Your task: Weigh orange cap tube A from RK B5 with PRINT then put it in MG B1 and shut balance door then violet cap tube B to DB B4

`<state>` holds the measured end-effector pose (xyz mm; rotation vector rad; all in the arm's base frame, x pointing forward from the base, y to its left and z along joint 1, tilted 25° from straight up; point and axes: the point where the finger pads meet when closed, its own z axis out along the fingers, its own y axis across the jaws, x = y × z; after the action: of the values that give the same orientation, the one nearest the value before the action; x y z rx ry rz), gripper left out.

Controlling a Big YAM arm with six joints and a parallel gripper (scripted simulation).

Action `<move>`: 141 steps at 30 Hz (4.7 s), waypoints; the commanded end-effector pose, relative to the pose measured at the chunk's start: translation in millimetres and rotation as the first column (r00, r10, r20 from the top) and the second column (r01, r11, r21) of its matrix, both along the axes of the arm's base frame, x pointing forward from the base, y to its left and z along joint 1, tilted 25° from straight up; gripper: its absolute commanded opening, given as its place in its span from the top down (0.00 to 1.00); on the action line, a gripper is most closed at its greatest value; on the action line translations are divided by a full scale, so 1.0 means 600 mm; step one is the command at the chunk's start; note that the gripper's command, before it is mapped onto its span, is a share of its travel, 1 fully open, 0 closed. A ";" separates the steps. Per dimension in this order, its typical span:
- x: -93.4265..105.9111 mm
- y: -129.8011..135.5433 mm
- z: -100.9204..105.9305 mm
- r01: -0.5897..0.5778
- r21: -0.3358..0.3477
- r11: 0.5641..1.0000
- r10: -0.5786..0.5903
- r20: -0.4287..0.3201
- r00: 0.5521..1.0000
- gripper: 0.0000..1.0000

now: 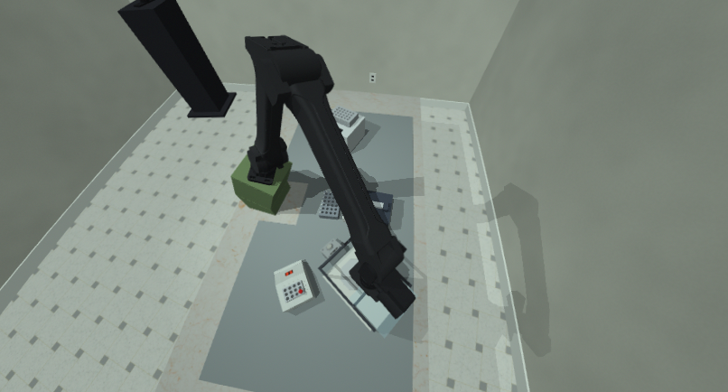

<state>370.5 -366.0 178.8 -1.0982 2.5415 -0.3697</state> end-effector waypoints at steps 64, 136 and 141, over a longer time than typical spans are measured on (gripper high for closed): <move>0.008 -0.010 0.024 0.002 -0.031 1.000 -0.002 0.024 1.000 0.70; -0.050 0.008 0.134 0.333 0.110 0.936 -0.343 0.078 0.936 0.64; -0.070 0.027 0.094 0.468 0.205 0.859 -0.485 0.037 0.874 0.64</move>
<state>332.9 -344.2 219.2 -0.5860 2.6755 -0.2596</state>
